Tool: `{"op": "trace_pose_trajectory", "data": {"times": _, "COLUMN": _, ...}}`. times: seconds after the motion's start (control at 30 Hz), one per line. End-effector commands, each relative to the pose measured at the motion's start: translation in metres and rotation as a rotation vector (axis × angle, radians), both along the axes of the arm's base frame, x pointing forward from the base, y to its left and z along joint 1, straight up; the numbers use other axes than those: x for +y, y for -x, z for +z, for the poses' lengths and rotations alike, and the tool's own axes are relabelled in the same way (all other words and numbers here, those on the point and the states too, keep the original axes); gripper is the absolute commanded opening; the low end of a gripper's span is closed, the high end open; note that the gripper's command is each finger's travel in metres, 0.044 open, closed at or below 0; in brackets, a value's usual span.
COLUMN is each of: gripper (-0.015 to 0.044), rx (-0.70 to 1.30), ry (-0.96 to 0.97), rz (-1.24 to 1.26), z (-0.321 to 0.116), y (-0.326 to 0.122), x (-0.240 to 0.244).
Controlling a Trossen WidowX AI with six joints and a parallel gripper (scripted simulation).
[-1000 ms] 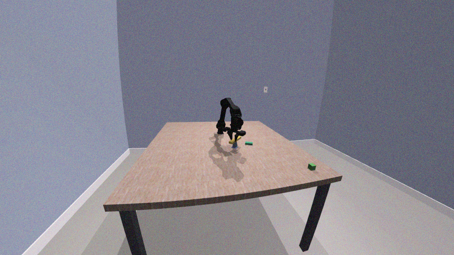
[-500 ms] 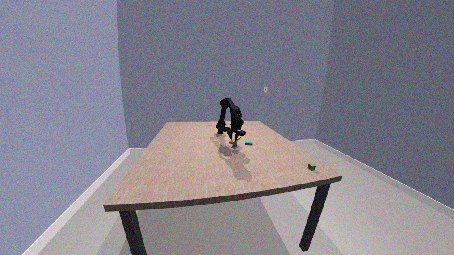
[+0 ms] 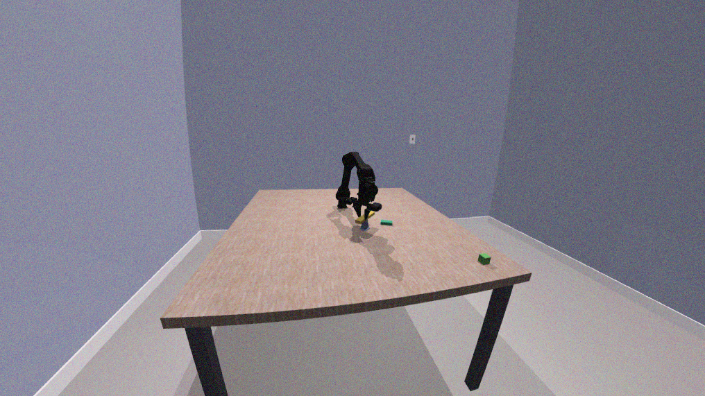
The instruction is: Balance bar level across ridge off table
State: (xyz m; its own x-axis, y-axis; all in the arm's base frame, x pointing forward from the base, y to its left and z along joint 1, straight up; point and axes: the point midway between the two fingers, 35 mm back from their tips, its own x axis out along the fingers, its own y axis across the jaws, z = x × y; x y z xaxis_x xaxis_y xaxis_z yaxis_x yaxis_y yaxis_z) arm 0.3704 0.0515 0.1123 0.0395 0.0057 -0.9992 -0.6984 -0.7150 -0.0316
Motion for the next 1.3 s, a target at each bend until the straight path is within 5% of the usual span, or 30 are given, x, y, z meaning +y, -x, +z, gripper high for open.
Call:
{"op": "trace_pose_trajectory", "data": {"times": 0.0, "gripper": 0.0167, "rx": 0.000, "ry": 0.000, "rz": 0.000, "z": 0.0000, "y": 0.0000, "x": 0.0000}}
{"op": "trace_pose_trajectory", "data": {"times": 1.27, "gripper": 0.0185, "rx": 0.000, "ry": 0.000, "rz": 0.000, "z": 0.0000, "y": 0.0000, "x": 0.0000}}
